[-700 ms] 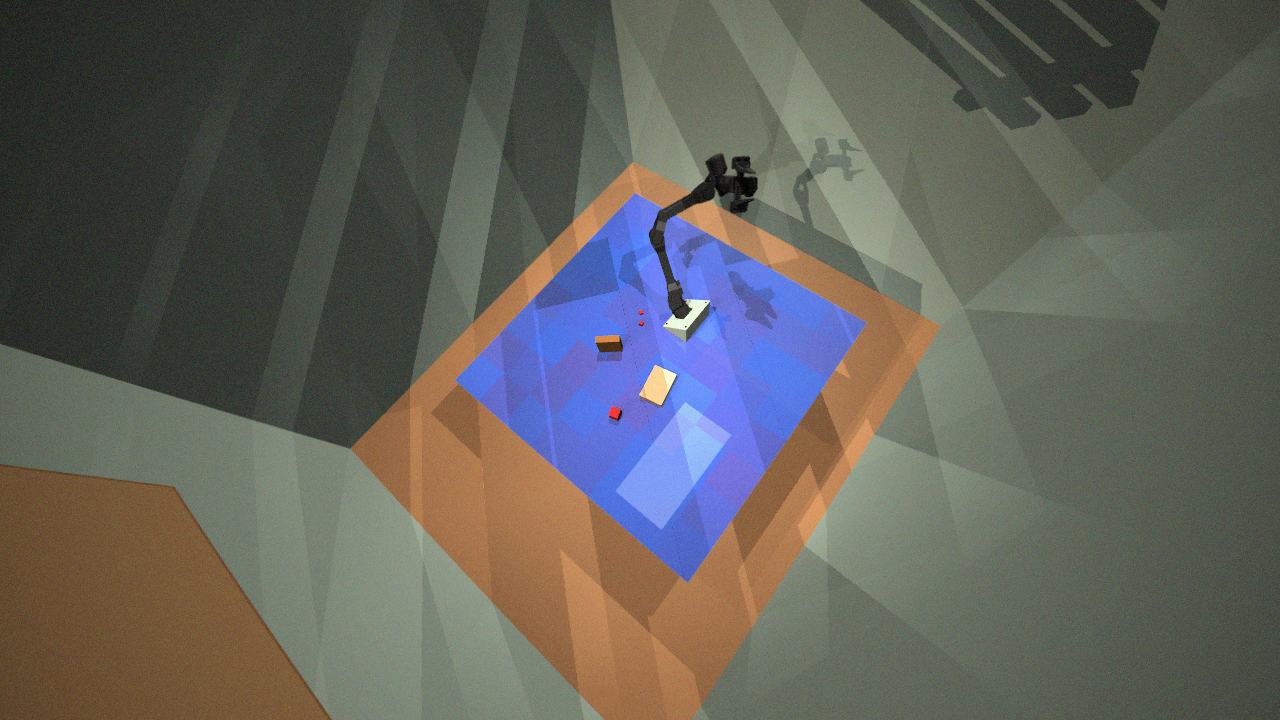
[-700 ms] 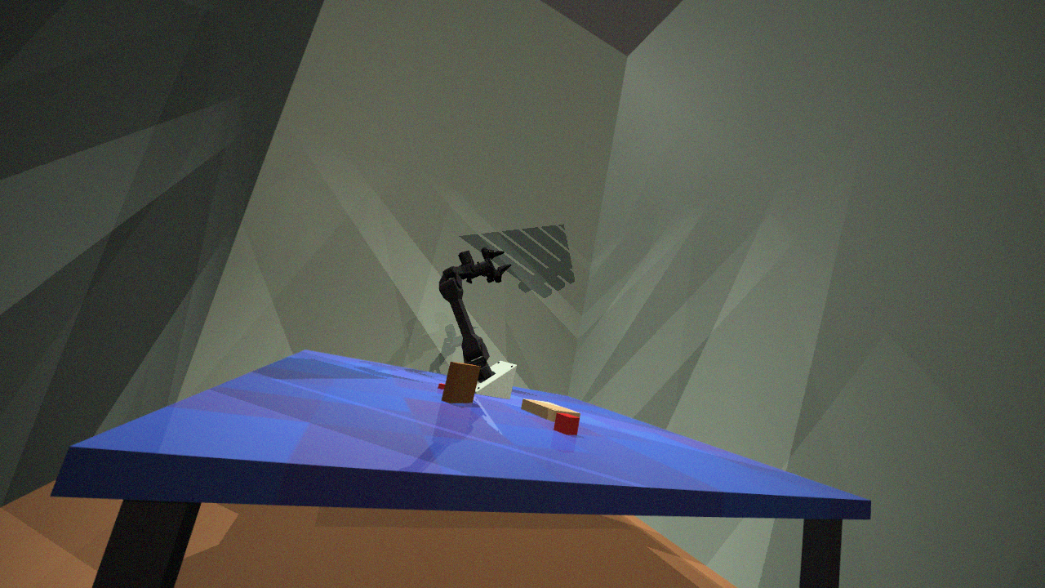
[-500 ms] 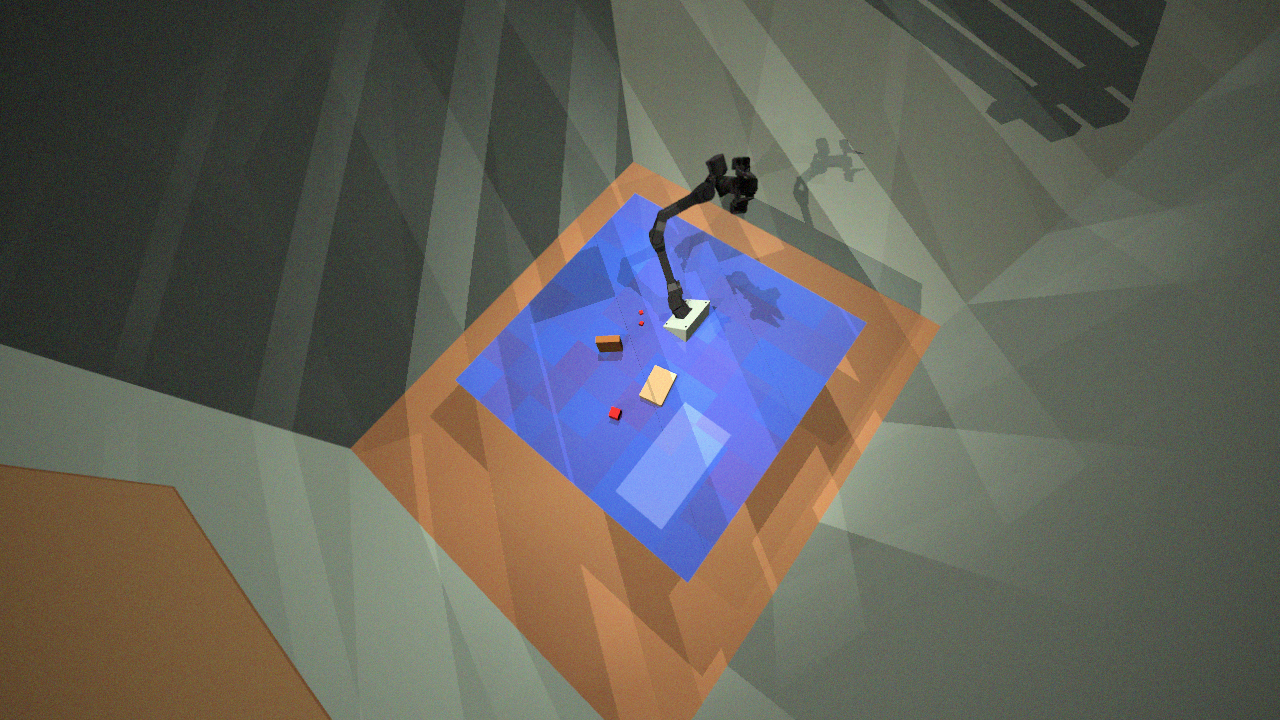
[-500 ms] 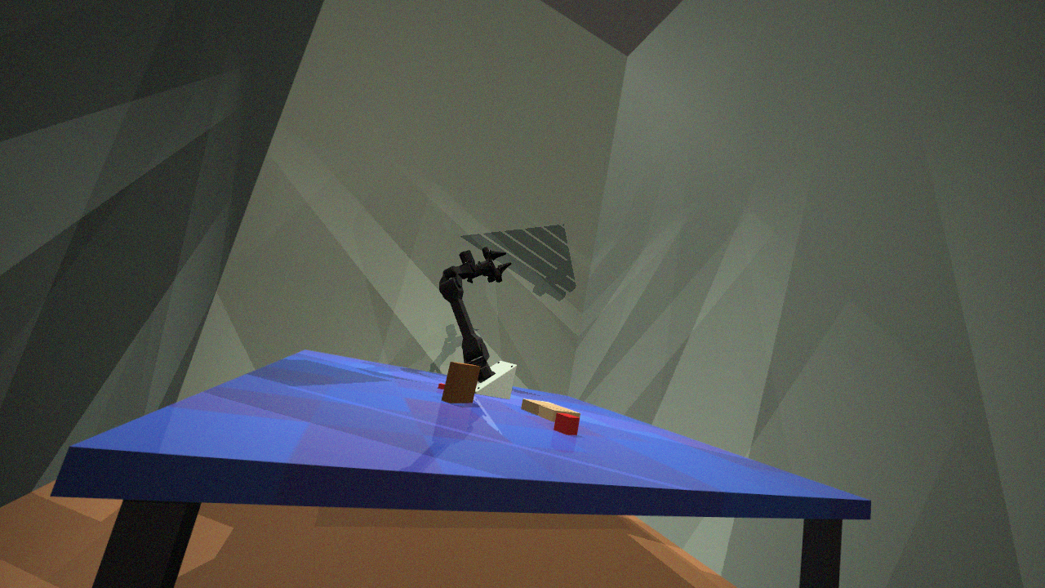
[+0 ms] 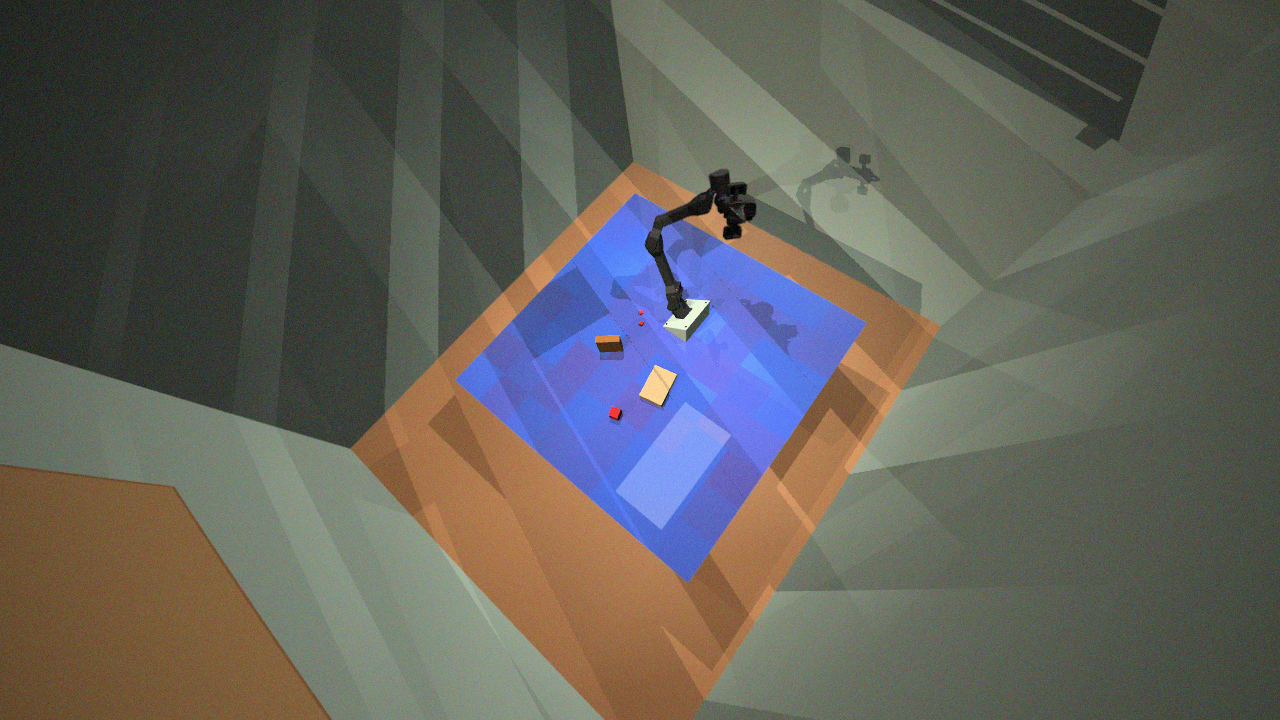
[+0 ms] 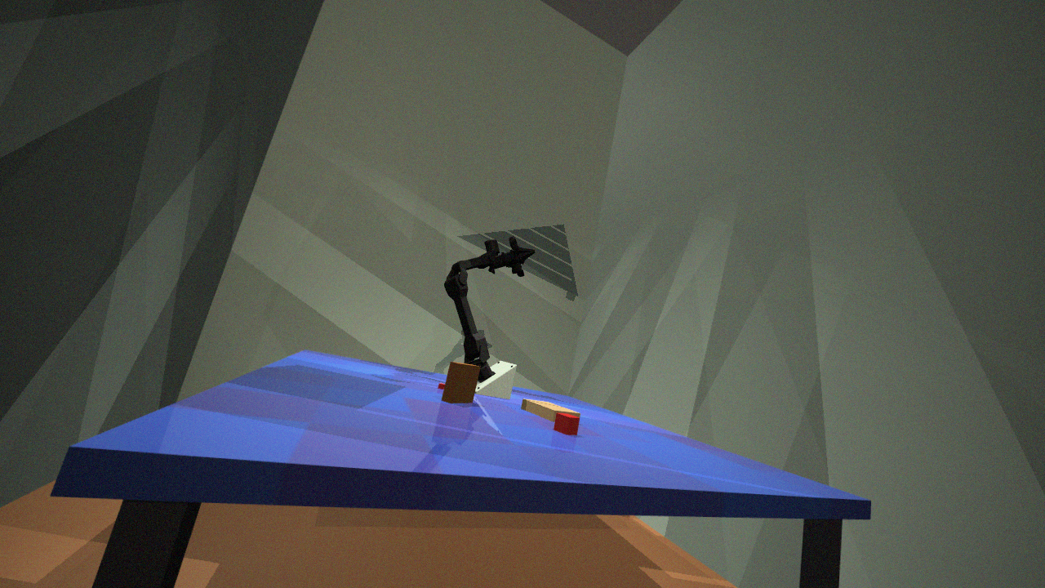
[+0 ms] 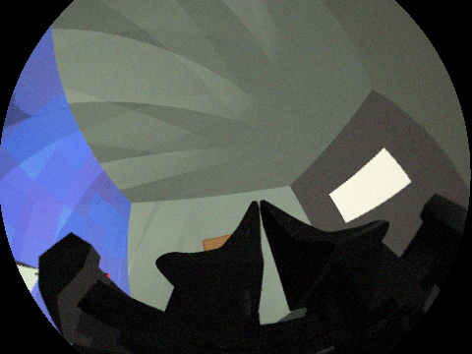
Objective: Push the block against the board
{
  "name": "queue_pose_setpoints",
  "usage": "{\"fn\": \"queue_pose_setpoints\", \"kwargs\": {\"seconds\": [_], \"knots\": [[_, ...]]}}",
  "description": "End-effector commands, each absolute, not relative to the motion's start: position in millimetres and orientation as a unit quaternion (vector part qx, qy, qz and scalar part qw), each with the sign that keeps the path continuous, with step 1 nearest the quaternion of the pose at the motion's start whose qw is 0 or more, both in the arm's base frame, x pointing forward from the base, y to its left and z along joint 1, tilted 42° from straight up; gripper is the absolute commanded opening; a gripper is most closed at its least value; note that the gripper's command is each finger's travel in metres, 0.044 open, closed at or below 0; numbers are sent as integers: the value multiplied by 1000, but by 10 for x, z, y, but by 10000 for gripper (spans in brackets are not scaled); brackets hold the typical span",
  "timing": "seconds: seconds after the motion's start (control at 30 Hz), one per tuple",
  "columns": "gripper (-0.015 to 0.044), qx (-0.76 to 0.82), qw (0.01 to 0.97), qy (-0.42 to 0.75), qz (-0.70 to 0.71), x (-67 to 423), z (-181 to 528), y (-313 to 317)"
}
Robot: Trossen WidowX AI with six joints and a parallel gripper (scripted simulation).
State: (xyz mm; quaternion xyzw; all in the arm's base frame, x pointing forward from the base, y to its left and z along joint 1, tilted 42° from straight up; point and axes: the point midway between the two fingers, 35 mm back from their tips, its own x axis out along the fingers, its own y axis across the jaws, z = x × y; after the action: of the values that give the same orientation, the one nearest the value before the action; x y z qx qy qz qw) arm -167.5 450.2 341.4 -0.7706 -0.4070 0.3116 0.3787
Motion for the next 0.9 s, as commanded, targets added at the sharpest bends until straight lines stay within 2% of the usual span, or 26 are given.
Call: {"fn": "queue_pose_setpoints", "kwargs": {"seconds": [0.0, 0.43, 0.87], "knots": [[0, -787, 388, -366, 310, -1246, 3331, 4602], [0, -827, 423, -220, 298, 174, 3088, 4606], [0, -843, 458, -62, 276, 1460, 2873, 4134]]}}
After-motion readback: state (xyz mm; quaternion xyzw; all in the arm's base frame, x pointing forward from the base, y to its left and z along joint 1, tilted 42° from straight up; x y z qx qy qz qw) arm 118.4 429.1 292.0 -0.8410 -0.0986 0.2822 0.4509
